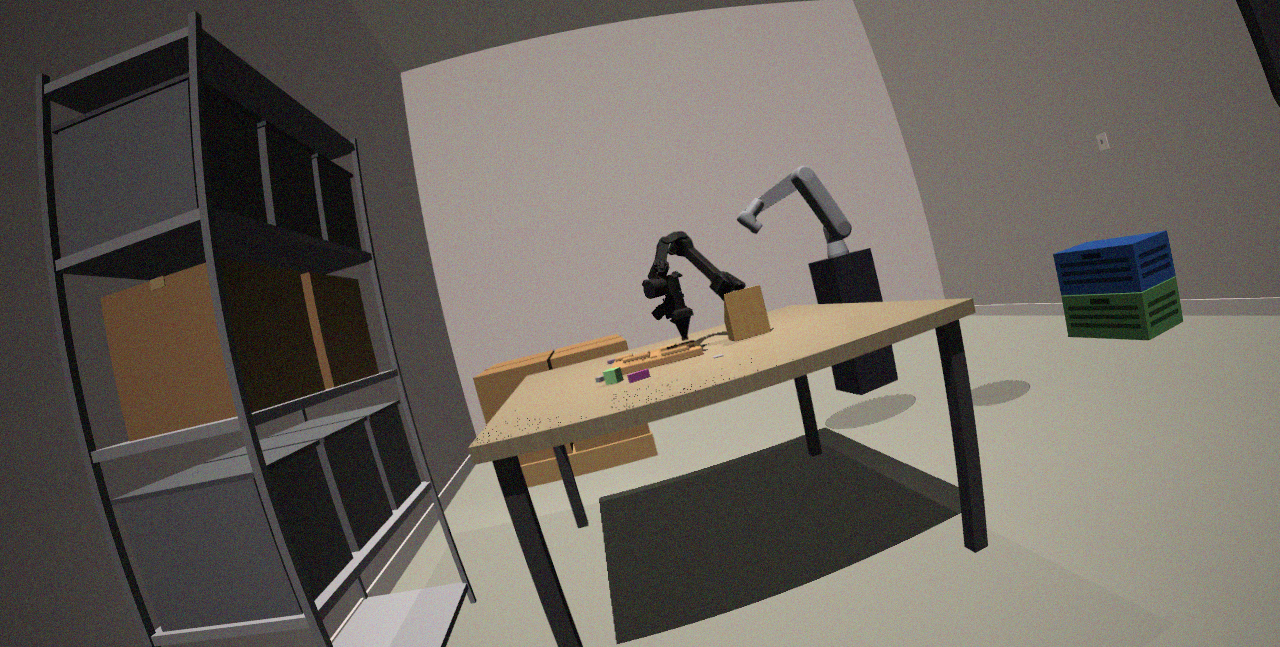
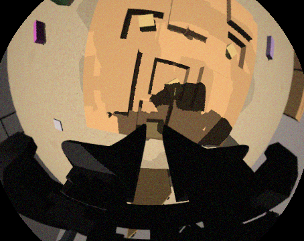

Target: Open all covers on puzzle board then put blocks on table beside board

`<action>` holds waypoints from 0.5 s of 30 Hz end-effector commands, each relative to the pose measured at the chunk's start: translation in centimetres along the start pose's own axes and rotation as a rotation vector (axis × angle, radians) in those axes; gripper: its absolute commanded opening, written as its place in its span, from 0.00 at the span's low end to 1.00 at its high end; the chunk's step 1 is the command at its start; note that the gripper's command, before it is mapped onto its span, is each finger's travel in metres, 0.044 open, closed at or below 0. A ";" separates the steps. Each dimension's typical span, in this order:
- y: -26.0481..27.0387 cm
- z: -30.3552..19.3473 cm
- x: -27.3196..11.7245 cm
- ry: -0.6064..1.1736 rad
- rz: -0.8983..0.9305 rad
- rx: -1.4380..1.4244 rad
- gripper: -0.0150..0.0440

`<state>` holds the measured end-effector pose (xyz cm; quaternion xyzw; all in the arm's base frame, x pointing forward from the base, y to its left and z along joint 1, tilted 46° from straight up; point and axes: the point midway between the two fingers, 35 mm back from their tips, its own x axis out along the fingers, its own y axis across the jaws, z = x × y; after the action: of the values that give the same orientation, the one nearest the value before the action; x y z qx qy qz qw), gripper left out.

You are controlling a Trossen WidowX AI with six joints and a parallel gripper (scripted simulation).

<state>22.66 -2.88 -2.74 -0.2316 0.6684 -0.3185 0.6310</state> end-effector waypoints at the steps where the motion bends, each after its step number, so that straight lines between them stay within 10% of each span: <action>1: 0.0 0.0 -0.6 -0.002 0.004 0.007 0.39; 15: 0.1 0.1 -3.6 -0.002 0.006 0.006 0.39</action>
<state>23.01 -0.85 -0.84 -0.2315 0.6687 -0.3176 0.6311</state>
